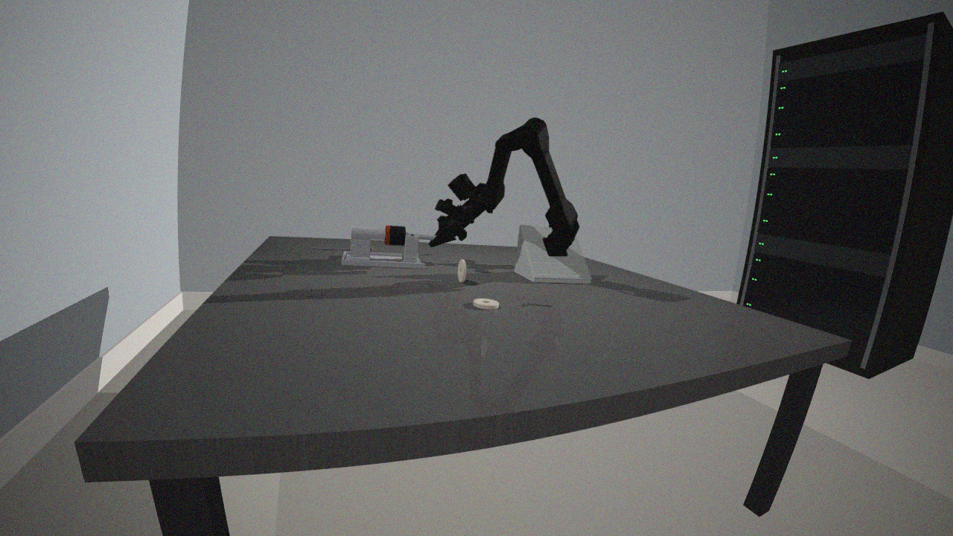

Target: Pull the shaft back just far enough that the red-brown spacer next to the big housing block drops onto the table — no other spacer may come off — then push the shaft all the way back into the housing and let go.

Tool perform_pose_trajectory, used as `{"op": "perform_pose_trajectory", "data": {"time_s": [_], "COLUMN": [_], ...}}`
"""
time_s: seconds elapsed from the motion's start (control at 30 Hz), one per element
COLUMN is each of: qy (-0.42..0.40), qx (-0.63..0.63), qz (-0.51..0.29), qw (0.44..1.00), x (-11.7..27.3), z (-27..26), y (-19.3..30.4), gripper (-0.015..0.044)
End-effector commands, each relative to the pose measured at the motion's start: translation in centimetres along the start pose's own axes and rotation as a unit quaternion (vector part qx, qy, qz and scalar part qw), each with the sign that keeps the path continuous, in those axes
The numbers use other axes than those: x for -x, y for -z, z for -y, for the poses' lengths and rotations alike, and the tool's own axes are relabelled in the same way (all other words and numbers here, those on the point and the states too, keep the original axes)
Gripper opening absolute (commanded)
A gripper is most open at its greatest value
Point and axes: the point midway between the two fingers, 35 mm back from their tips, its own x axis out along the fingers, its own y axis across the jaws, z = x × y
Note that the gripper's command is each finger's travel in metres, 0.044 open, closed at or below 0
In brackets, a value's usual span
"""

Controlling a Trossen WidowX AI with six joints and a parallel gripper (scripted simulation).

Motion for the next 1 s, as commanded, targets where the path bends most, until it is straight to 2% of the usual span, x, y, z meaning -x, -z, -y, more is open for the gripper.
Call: {"op": "perform_pose_trajectory", "data": {"time_s": [0.0,0.97], "qy": [-0.002,-0.002], "qx": [0.0,0.0], "qz": [0.0,0.0], "qw": [1.0,1.0], "x": [0.1,0.31], "z": [-0.04,-0.03], "y": [0.07,0.29], "gripper": [0.0,0.0]}}
